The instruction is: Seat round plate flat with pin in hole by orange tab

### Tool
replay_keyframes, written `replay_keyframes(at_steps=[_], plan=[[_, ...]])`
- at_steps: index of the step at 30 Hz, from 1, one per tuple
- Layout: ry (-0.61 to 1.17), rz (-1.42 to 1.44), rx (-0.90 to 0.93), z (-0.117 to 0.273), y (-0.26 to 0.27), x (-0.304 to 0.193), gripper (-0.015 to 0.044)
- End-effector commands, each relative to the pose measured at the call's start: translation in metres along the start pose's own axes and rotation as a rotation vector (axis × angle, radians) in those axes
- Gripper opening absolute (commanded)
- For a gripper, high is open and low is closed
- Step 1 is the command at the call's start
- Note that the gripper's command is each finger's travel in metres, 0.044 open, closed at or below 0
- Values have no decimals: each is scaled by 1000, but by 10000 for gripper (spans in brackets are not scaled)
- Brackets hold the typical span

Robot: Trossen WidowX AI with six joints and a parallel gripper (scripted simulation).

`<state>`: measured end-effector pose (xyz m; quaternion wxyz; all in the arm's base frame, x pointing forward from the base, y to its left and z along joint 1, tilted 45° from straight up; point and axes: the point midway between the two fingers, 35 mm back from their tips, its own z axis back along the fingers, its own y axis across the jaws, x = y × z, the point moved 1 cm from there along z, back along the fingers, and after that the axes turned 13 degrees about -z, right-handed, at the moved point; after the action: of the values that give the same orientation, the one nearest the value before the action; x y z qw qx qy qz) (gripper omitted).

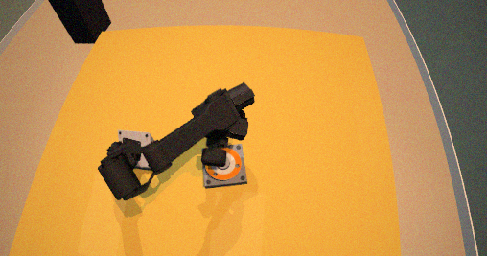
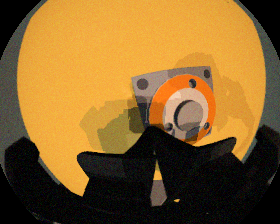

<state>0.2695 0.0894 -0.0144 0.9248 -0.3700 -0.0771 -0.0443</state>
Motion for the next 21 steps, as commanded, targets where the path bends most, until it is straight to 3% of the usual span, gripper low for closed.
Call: replay_keyframes(at_steps=[1,21], plan=[[3,-2,-3,-1,-5,-5,0],[4,-1,-4,-2,-21,-21,0]])
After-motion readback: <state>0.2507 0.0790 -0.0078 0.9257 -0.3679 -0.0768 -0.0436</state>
